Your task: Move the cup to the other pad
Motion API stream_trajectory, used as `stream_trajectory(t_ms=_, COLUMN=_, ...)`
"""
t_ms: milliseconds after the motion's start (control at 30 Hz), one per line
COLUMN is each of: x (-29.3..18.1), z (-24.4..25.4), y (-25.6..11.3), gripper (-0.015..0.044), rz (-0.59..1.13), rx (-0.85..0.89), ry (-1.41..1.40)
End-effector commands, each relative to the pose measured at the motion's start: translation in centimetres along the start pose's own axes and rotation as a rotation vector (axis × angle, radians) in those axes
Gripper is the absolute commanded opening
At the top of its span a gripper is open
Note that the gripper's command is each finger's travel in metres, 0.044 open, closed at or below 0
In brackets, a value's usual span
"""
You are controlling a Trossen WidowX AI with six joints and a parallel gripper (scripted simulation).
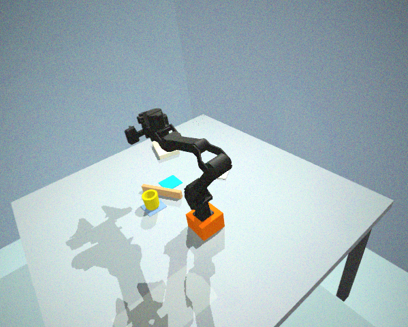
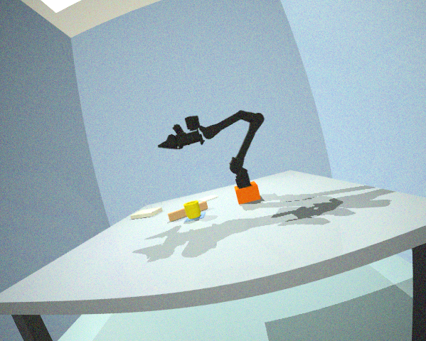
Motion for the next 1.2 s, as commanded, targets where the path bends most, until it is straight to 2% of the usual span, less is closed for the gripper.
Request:
stream_trajectory(t_ms=0, x=-0.2, z=0.1, y=0.2, gripper=0.0374, rz=0.018, rx=0.005, ry=0.016)
stream_trajectory(t_ms=67, x=-2.2, z=1.1, y=1.2, gripper=0.0321, rz=0.162, rx=0.037, ry=0.141)
stream_trajectory(t_ms=133, x=-5.2, z=2.6, y=2.2, gripper=0.0269, rz=0.390, rx=0.049, ry=0.323)
stream_trajectory(t_ms=267, x=-10.6, z=5.6, y=2.3, gripper=0.0167, rz=0.832, rx=-0.058, ry=0.617)
stream_trajectory(t_ms=400, x=-14.4, z=7.7, y=0.7, gripper=0.0167, rz=1.188, rx=-0.293, ry=0.791)
stream_trajectory(t_ms=533, x=-16.7, z=9.2, y=-1.6, gripper=0.0167, rz=1.448, rx=-0.615, ry=0.863)
stream_trajectory(t_ms=600, x=-17.0, z=9.3, y=-1.9, gripper=0.0167, rz=1.478, rx=-0.669, ry=0.865)
stream_trajectory(t_ms=1167, x=-17.9, z=9.0, y=-2.3, gripper=0.0167, rz=1.478, rx=-0.669, ry=0.865)
Point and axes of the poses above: the point midway between the two fingers, 35 mm back from their tips, its own y axis out along the fingers, its own z axis across the jaws, x = y × z, the point moved 6 cm from there along -y, back along the fingers, and after that the axes turned 6 degrees about -y, right-handed, at the moved point
